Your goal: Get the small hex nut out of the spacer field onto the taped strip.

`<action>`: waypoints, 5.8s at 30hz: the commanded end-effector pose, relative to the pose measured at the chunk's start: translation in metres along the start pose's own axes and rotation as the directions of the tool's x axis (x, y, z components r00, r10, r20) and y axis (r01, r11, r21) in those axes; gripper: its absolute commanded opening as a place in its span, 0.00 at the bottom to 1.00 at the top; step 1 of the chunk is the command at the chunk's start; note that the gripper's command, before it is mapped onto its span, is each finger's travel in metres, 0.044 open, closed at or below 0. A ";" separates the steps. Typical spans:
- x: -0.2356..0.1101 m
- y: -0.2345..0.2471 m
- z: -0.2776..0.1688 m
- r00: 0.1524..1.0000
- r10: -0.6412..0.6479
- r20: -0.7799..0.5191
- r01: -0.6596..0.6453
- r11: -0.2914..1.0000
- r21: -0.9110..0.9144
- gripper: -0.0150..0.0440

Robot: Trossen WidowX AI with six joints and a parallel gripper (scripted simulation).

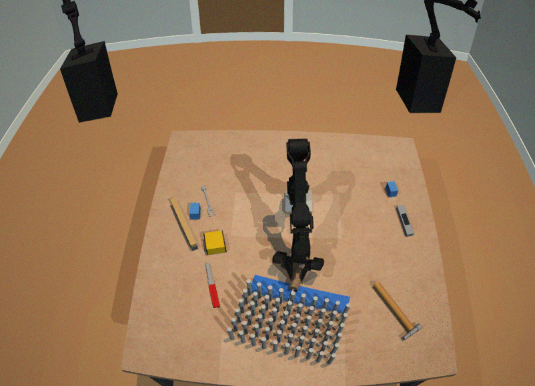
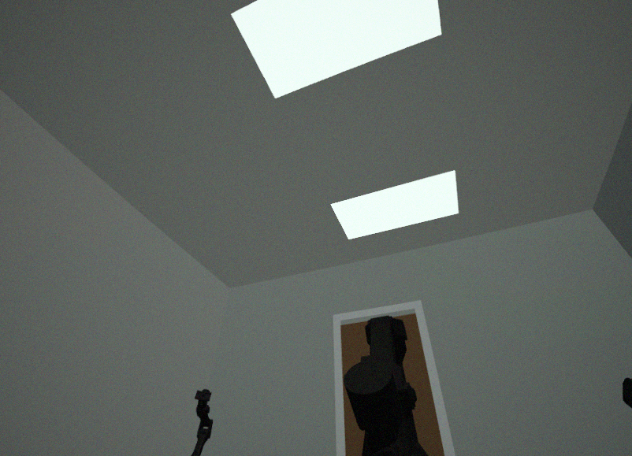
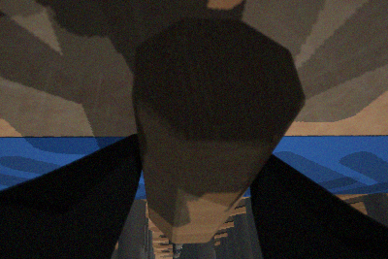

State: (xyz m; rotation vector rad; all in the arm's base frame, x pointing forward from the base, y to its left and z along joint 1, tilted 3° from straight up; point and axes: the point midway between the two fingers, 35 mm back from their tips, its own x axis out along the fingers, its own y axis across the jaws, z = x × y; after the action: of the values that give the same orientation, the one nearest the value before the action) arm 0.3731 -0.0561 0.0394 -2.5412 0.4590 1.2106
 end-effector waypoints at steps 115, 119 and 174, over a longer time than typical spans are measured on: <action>-0.043 0.010 0.061 1.000 0.007 0.005 -0.007 1.000 -0.005 0.25; -0.044 0.010 0.063 1.000 0.007 0.005 -0.007 1.000 -0.005 0.25; -0.062 0.010 0.089 1.000 0.007 0.007 -0.007 1.000 -0.005 0.25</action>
State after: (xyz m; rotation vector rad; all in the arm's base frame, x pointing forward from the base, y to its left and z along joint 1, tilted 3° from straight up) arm 0.2730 -0.0211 0.0329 -2.5431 0.4584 1.2325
